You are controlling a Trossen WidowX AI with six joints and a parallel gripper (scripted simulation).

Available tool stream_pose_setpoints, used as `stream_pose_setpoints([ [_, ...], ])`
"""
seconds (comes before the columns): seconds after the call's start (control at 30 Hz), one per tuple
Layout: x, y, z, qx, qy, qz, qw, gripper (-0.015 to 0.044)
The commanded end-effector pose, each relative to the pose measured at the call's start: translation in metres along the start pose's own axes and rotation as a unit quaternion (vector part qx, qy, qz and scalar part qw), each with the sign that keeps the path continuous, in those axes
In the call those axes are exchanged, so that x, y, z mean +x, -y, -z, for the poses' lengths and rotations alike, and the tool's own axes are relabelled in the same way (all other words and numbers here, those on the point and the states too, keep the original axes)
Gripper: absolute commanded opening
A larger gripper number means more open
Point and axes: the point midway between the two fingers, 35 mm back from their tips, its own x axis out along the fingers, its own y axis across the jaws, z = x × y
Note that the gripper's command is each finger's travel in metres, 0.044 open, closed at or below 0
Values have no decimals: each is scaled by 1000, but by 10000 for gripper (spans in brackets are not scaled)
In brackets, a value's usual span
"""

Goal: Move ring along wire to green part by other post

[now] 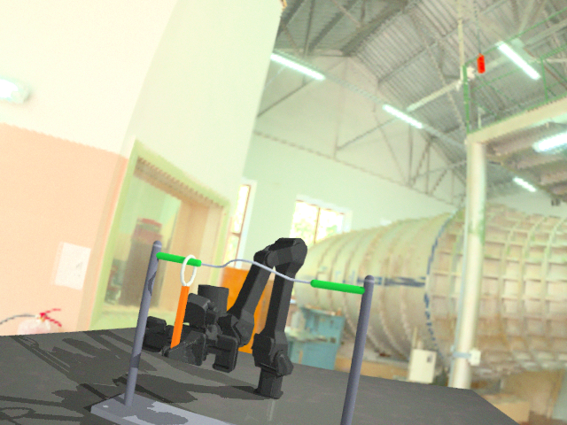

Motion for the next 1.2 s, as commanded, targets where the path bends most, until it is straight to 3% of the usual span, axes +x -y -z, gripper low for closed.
stream_pose_setpoints([
  [0.0, 0, 0, 0, 0, 0, 0, 1000, -150],
  [1.17, -1, 0, -16, -1, 0, 1, 1000, -150],
])
